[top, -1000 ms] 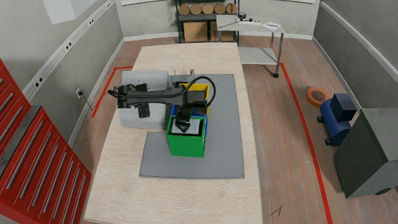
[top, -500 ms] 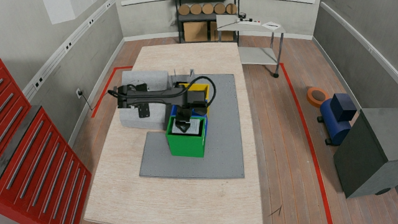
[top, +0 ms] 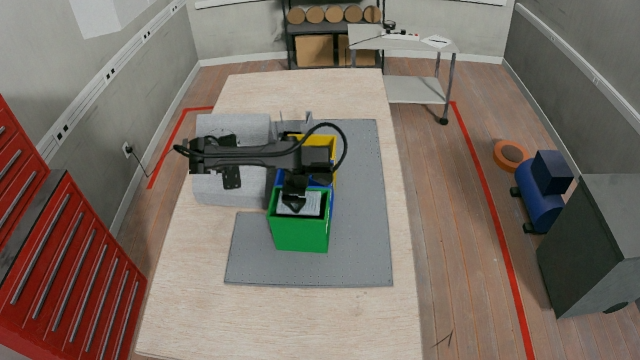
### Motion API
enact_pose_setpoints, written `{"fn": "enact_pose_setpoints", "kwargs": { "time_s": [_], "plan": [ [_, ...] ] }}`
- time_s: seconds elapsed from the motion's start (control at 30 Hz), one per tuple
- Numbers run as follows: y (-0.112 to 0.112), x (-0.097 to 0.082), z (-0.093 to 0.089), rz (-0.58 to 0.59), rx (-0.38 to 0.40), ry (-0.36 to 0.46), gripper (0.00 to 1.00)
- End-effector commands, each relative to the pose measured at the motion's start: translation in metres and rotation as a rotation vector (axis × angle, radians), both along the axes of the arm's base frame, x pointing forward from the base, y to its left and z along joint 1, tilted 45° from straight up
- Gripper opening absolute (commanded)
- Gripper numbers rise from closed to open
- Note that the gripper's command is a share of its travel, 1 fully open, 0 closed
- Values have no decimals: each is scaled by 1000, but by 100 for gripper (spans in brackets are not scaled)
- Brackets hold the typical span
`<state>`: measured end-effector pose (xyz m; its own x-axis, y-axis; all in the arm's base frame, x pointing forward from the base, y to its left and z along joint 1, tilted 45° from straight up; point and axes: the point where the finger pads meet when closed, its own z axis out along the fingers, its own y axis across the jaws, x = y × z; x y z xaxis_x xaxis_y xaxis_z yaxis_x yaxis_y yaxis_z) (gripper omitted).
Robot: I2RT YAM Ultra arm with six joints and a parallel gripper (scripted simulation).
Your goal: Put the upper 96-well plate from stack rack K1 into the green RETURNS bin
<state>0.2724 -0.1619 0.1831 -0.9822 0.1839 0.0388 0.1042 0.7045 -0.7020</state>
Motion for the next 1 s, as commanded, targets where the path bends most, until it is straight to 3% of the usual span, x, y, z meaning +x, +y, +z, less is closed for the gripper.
{"fn": "enact_pose_setpoints", "kwargs": {
  "time_s": [0.0, 0.97],
  "plan": [
    [6, 4, 9, 27, -14, -49, 0],
    [0, 4, 8, 27, -17, -53, 0]
  ]
}}
